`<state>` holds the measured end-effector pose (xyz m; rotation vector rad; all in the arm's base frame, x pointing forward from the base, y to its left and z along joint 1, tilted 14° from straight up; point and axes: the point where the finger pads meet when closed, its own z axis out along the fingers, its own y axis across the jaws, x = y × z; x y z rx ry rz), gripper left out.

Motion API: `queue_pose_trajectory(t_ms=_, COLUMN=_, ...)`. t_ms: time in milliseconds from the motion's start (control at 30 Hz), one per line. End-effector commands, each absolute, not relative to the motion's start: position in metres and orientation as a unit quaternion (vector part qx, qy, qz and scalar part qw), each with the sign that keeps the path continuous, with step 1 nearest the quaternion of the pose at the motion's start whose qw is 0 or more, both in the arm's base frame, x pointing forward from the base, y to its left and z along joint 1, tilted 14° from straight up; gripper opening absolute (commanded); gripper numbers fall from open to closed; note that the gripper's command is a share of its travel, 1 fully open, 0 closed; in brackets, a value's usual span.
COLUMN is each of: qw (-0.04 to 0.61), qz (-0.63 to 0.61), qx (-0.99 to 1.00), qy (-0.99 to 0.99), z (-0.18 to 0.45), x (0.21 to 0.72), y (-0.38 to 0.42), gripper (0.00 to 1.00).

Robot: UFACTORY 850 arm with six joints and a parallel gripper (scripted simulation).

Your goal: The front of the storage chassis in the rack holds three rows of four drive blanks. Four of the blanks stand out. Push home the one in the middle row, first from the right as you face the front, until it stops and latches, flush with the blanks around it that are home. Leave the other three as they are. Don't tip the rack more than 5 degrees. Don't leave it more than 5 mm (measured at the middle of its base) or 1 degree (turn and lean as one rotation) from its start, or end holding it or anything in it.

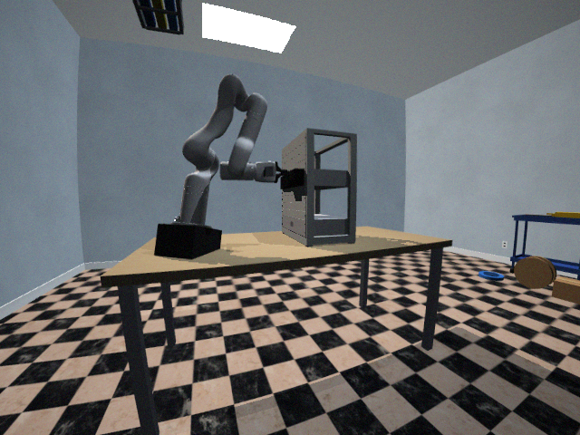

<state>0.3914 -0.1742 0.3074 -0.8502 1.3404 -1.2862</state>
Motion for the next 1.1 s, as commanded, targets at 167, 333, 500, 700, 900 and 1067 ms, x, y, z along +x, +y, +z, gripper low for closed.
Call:
queue_pose_trajectory(t_ms=167, qw=0.522, qz=-0.537, qx=-0.355, qy=0.559, z=0.307, x=0.396, y=-0.171, gripper=0.0)
queue_pose_trajectory(t_ms=333, qw=0.522, qz=-0.537, qx=-0.355, qy=0.559, z=0.306, x=0.4, y=-0.166, gripper=0.0)
queue_pose_trajectory(t_ms=500, qw=0.522, qz=-0.537, qx=-0.355, qy=0.559, z=0.305, x=0.404, y=-0.163, gripper=0.0)
queue_pose_trajectory(t_ms=700, qw=0.522, qz=-0.537, qx=-0.355, qy=0.559, z=0.303, x=0.411, y=-0.155, gripper=0.0)
queue_pose_trajectory(t_ms=900, qw=0.522, qz=-0.537, qx=-0.355, qy=0.559, z=0.301, x=0.419, y=-0.148, gripper=0.0)
queue_pose_trajectory(t_ms=1067, qw=0.522, qz=-0.537, qx=-0.355, qy=0.559, z=0.3, x=0.422, y=-0.144, gripper=0.0)
